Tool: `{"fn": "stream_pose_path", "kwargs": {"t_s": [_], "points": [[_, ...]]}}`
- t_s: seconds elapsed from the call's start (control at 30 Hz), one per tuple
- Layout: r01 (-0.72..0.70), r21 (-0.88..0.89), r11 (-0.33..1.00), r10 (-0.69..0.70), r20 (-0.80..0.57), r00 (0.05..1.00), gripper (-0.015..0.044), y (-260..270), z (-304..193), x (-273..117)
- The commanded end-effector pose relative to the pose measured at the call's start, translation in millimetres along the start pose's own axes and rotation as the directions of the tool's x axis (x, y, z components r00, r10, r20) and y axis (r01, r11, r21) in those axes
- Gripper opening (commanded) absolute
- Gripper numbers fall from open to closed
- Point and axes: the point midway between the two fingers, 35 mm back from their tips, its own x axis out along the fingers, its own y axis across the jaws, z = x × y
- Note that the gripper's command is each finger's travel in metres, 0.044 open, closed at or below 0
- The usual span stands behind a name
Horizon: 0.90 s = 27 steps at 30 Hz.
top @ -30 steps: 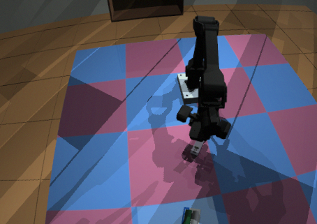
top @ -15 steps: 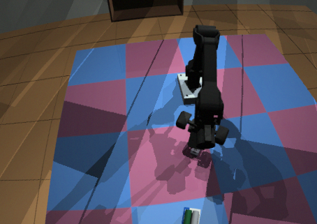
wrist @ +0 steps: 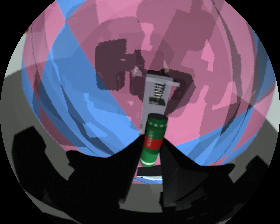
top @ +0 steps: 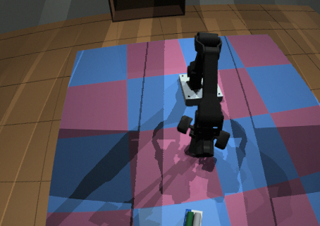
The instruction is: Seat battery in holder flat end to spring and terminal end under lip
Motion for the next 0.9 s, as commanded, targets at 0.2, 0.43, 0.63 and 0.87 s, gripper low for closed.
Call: {"fn": "stream_pose_path", "kwargs": {"t_s": [0.2, 0.43, 0.63, 0.87], "points": [[-0.002, -0.007, 1.000, 0.002, -0.067, 0.998, 0.0068, 1.8, 4.9, 1.7], [0.001, -0.009, 1.000, -0.002, -0.114, 0.993, 0.0068, 1.9, 7.5, 4.1], [0.002, -0.010, 1.000, -0.004, -0.155, 0.988, 0.0068, 1.9, 9.7, 6.2], [0.008, -0.012, 1.000, -0.010, -0.199, 0.980, 0.0068, 2.0, 12.0, 8.7]]}}
